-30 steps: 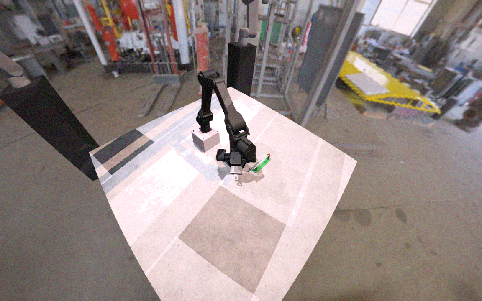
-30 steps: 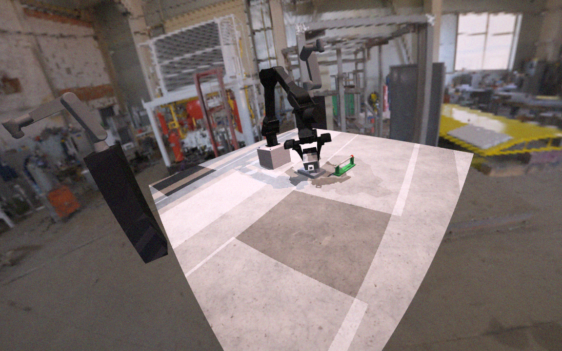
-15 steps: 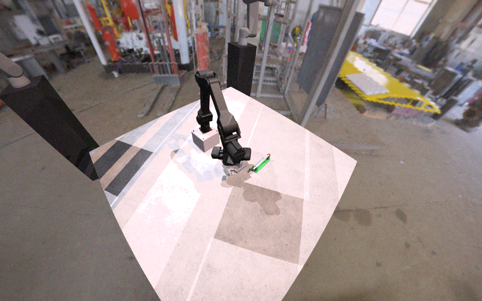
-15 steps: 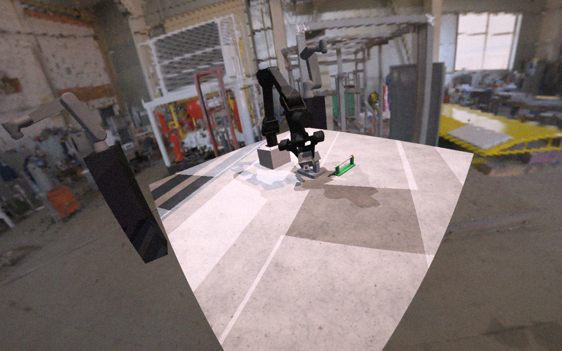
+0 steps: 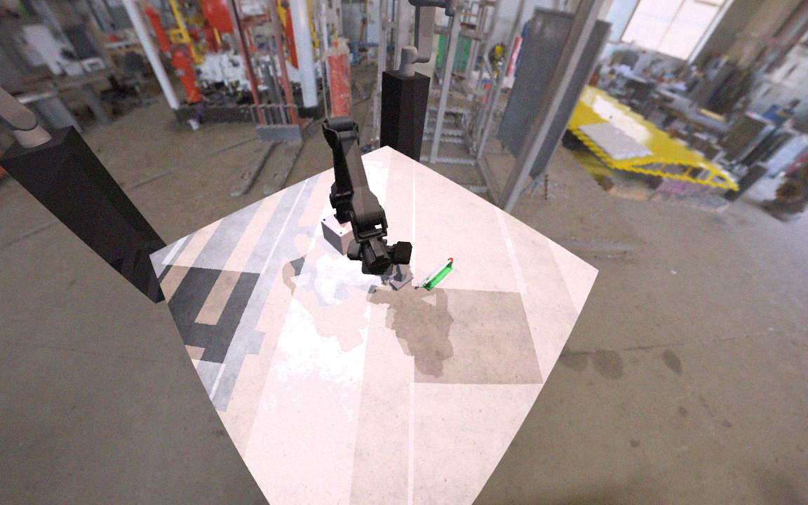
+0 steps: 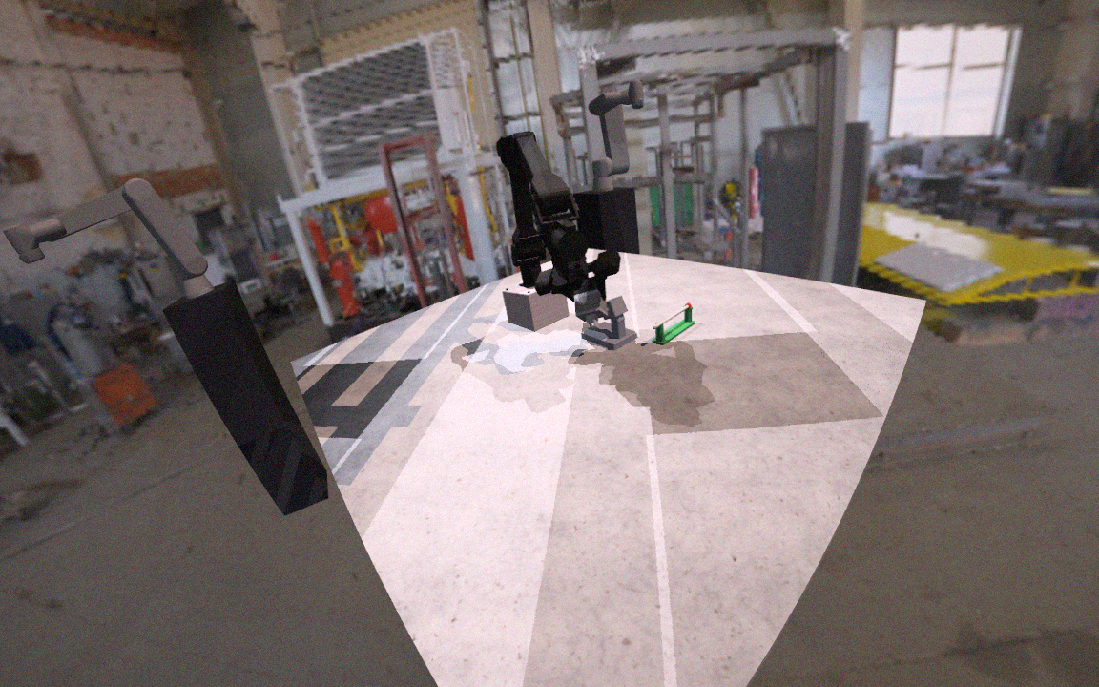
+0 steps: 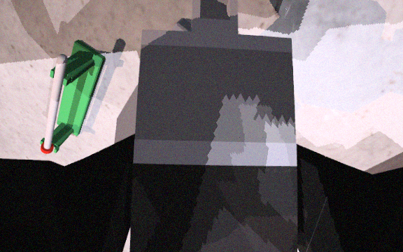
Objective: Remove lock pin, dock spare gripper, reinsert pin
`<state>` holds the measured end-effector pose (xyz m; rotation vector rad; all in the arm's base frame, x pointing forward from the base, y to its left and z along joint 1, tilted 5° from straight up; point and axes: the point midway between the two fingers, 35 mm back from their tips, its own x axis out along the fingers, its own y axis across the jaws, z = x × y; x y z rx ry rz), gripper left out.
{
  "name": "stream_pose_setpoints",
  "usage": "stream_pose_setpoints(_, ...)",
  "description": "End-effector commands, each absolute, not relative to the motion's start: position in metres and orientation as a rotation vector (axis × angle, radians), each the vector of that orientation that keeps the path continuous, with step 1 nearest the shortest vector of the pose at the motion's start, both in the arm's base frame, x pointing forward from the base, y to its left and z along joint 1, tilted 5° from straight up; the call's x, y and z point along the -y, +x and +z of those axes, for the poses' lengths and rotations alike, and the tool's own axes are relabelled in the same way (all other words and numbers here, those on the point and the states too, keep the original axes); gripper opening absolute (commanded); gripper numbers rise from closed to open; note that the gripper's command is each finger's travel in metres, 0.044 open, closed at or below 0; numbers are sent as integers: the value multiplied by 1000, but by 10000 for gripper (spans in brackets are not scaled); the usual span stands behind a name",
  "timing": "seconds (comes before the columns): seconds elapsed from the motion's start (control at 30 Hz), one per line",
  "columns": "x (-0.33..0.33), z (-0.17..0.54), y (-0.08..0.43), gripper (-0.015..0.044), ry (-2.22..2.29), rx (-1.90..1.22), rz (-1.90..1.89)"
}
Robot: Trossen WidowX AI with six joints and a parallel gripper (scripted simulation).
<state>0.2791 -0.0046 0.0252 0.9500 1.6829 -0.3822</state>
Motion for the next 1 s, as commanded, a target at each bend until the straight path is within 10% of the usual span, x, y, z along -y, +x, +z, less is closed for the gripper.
stream_pose_setpoints(0.0, 5, 30, 276, 0, 965, -1686, -338)
stream_pose_setpoints(0.97, -20, 76, 244, 0, 1486, -1811, -158)
